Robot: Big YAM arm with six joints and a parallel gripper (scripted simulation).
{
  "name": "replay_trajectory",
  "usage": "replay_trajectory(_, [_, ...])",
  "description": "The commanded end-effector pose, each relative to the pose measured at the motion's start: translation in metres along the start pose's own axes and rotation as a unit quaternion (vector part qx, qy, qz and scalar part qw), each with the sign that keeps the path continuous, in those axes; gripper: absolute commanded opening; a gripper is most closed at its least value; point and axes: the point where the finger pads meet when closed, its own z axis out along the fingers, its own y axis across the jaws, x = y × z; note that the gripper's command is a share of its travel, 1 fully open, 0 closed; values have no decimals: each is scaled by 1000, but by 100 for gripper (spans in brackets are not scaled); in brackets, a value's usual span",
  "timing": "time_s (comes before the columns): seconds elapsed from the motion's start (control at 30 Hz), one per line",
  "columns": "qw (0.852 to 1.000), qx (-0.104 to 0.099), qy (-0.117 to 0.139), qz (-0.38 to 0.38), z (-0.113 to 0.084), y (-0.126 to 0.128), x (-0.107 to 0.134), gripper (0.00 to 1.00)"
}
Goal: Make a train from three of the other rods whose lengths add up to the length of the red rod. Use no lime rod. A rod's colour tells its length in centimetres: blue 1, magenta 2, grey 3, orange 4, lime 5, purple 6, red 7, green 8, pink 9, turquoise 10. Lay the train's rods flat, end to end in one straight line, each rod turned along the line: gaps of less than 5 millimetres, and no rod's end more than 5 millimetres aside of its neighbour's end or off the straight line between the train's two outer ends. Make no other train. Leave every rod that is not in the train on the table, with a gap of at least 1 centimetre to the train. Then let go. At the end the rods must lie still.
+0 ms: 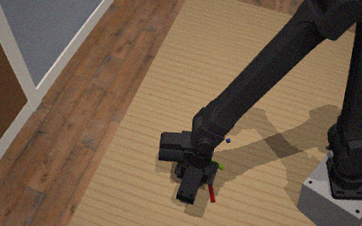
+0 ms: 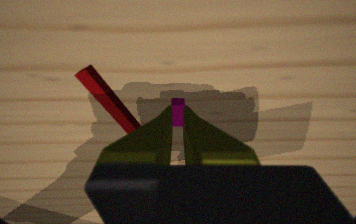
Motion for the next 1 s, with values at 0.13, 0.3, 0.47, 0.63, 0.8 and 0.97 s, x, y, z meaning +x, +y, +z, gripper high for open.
replay_trajectory(0.13, [1000,-1,0,3,3,-1,5,4])
replay_trajectory(0.3, [1000,-1,0,3,3,-1,5,4])
replay_trajectory(0.47, [1000,-1,0,3,3,-1,5,4])
replay_trajectory(0.63, [1000,-1,0,3,3,-1,5,4])
replay_trajectory(0.8, [1000,-1,0,3,3,-1,5,4])
replay_trajectory(0.97, [1000,-1,0,3,3,-1,5,4])
